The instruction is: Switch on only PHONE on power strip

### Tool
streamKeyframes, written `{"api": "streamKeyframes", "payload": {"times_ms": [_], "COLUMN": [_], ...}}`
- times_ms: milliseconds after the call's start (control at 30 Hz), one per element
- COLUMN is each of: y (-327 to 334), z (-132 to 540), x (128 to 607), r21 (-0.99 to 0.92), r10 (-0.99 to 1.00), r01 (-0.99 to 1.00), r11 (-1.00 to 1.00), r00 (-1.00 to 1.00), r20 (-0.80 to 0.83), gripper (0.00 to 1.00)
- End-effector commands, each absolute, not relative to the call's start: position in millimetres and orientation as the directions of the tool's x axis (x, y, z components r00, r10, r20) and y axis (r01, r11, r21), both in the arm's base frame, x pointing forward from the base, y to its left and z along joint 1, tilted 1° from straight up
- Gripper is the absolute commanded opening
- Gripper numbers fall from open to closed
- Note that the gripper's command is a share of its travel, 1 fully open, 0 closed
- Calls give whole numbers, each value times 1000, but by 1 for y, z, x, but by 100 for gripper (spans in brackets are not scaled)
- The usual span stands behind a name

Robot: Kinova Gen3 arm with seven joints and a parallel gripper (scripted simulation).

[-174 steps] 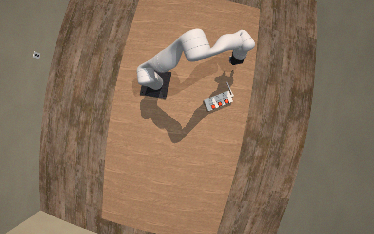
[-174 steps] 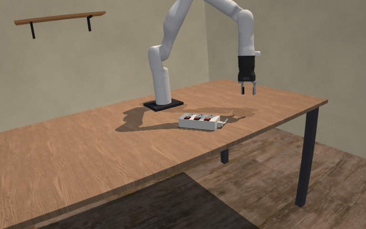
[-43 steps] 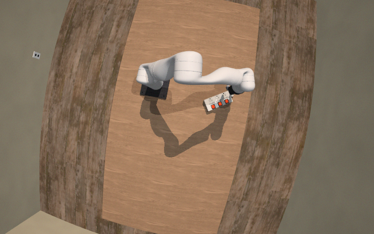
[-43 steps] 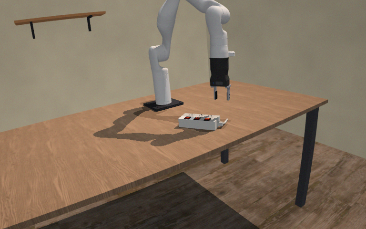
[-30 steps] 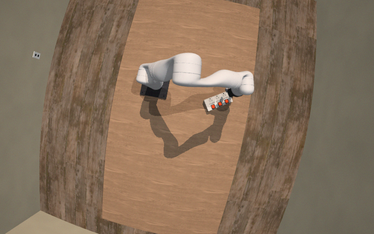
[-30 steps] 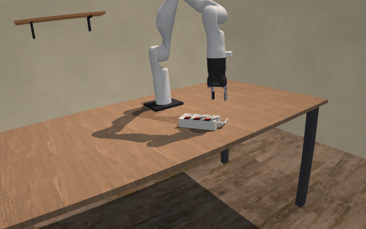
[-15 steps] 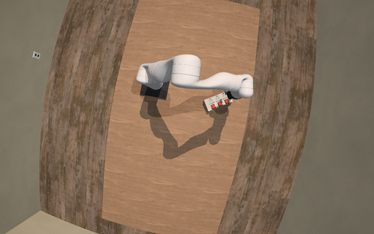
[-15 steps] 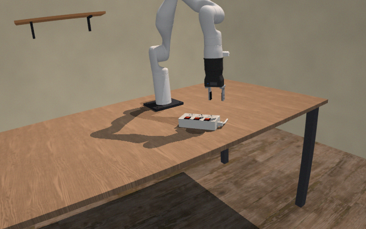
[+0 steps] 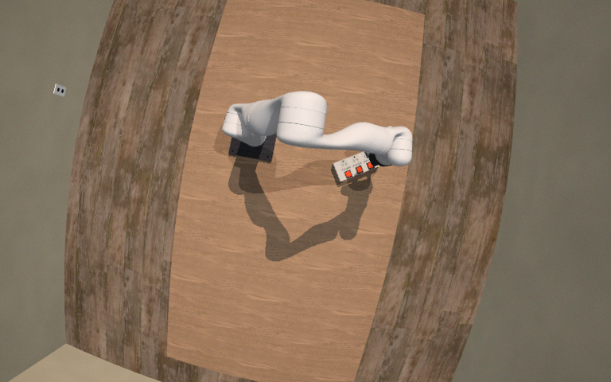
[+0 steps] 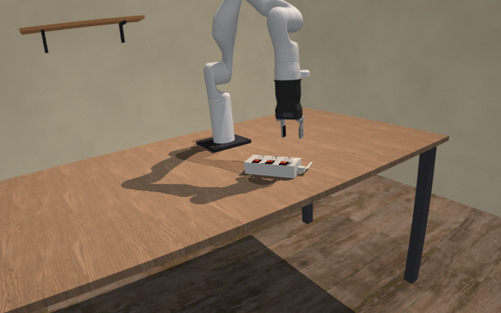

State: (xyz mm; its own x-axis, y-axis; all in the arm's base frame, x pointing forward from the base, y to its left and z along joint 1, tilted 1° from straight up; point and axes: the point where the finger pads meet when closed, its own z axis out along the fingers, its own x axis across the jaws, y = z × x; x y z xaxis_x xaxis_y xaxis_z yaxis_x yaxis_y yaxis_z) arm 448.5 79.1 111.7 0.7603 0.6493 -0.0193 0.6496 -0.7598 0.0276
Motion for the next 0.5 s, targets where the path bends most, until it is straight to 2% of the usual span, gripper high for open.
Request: {"api": "streamKeyframes", "payload": {"times_ms": [0, 467], "y": [78, 64], "z": [113, 114], "x": [449, 448], "r21": [29, 23], "r10": [647, 655], "r01": [647, 655], "r11": [-762, -755], "r00": [762, 755], "r20": [-17, -16], "gripper": [100, 100]}}
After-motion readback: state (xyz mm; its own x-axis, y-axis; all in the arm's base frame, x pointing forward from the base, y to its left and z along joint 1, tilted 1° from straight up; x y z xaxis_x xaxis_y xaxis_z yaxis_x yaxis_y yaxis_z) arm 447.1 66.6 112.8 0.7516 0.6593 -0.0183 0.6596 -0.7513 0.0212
